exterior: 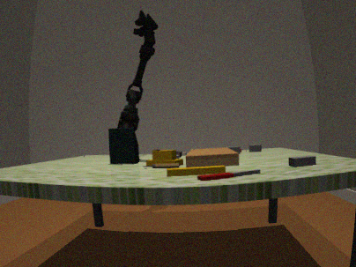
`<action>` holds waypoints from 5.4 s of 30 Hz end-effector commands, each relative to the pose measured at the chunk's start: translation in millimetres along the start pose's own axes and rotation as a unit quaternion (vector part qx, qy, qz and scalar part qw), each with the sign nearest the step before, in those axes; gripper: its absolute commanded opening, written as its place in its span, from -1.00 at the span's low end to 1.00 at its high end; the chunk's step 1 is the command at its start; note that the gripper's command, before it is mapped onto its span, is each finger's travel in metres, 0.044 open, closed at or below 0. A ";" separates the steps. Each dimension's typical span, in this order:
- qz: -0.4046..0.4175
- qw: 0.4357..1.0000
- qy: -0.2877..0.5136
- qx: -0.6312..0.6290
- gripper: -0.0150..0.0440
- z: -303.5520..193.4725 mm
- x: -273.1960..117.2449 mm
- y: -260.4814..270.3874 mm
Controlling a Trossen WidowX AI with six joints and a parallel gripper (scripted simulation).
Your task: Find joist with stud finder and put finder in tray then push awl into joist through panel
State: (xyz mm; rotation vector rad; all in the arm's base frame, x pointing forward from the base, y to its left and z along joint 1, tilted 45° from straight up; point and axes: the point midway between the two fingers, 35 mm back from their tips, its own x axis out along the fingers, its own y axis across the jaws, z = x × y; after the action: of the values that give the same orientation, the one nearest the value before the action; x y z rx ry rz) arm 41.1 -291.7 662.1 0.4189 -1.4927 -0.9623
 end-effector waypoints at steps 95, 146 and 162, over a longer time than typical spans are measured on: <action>-0.012 0.083 0.994 -0.071 1.00 -157.7 -678.5 -441.6; -0.012 0.083 0.994 -0.070 -0.21 -155.2 -698.5 -444.0; -0.012 0.083 0.994 -0.072 -0.49 -165.5 -606.4 -432.5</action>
State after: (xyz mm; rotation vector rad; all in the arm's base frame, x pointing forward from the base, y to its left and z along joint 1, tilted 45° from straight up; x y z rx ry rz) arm 190.7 -128.2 -89.2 0.8940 1.3190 0.2124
